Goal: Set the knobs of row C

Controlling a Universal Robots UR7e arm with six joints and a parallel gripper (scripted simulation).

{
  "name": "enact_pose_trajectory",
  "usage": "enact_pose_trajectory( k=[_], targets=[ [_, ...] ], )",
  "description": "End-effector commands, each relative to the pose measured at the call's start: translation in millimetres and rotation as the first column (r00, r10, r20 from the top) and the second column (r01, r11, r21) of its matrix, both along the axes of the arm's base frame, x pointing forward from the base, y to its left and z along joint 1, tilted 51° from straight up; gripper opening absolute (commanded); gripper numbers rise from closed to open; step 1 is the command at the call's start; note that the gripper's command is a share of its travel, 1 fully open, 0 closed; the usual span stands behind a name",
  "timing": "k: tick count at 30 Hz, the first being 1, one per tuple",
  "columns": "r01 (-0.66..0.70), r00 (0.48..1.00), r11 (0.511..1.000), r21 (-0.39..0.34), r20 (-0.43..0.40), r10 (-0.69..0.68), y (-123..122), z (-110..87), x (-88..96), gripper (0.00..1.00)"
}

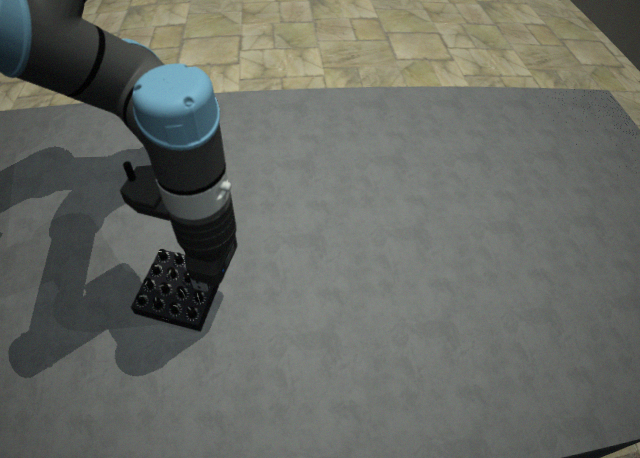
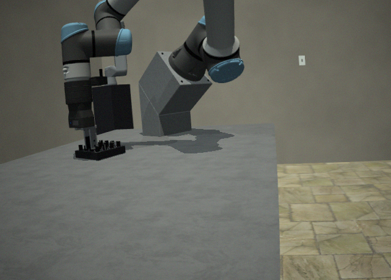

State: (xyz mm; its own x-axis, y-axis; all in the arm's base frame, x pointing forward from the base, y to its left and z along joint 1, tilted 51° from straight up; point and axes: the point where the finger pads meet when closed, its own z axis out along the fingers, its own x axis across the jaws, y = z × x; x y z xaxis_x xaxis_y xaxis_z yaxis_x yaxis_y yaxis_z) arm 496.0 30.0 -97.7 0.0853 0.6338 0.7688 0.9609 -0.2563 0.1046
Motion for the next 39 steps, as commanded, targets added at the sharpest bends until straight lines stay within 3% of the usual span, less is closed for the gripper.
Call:
enact_pose_trajectory(
  k=[1, 26, 39],
  targets=[
    [0.001, 1.0, 1.0, 0.0, -0.002, -0.001, -0.7, -0.7, 0.0, 0.46],
    [0.003, 1.0, 1.0, -0.004, 0.003, -0.003, -29.9, 23.7, -8.1, 0.46],
    [0.001, 1.0, 1.0, 0.0, 0.0, -0.001, -28.7, 23.8, -9.8, 0.46]
  ],
)
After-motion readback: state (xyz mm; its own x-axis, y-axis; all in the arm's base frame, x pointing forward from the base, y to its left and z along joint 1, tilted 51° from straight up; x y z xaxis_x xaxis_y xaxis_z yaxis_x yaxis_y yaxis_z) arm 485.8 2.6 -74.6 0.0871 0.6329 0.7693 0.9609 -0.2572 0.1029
